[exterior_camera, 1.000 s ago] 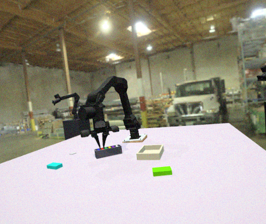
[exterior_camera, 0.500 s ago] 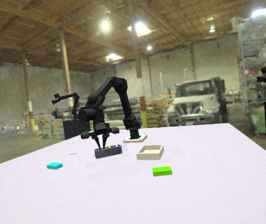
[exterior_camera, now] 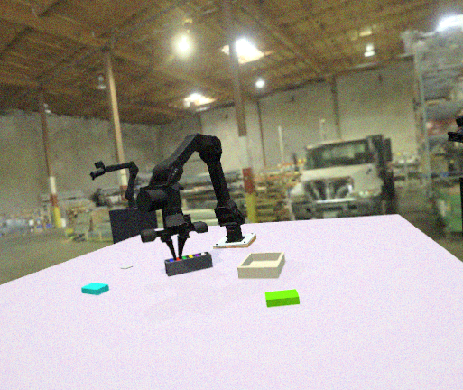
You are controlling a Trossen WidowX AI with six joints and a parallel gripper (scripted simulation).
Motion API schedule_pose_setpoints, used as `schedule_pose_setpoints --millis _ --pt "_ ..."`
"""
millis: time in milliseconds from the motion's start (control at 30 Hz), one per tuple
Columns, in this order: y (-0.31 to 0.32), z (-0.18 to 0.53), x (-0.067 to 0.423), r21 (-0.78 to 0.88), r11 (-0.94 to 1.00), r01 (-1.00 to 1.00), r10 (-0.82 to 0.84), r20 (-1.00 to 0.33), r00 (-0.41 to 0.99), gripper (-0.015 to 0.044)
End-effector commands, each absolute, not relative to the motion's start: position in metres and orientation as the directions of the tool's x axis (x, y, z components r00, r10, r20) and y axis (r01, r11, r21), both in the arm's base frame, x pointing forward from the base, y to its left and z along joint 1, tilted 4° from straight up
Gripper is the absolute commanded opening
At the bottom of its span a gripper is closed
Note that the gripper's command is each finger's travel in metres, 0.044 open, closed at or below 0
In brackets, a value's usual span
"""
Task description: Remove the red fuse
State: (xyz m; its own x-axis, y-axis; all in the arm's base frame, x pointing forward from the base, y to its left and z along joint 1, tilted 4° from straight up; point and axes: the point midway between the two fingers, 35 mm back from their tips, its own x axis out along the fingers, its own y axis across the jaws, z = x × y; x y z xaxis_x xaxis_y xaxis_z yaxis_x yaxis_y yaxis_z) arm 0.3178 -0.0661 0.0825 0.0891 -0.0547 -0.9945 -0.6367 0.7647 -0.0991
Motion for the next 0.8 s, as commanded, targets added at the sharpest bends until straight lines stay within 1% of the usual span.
schedule_pose_setpoints --millis 0,100,767 --pt "-0.0661 0.0825 0.3178 -0.099 0.765 -0.637 -0.055 -0.995 0.089 0.0018" --pt "-0.0661 0.0825 0.3178 -0.099 0.765 -0.637 -0.055 -0.995 0.089 0.0" --pt "-0.0657 0.0905 0.3175 -0.098 0.765 -0.637 -0.054 -0.995 0.089 0.0"
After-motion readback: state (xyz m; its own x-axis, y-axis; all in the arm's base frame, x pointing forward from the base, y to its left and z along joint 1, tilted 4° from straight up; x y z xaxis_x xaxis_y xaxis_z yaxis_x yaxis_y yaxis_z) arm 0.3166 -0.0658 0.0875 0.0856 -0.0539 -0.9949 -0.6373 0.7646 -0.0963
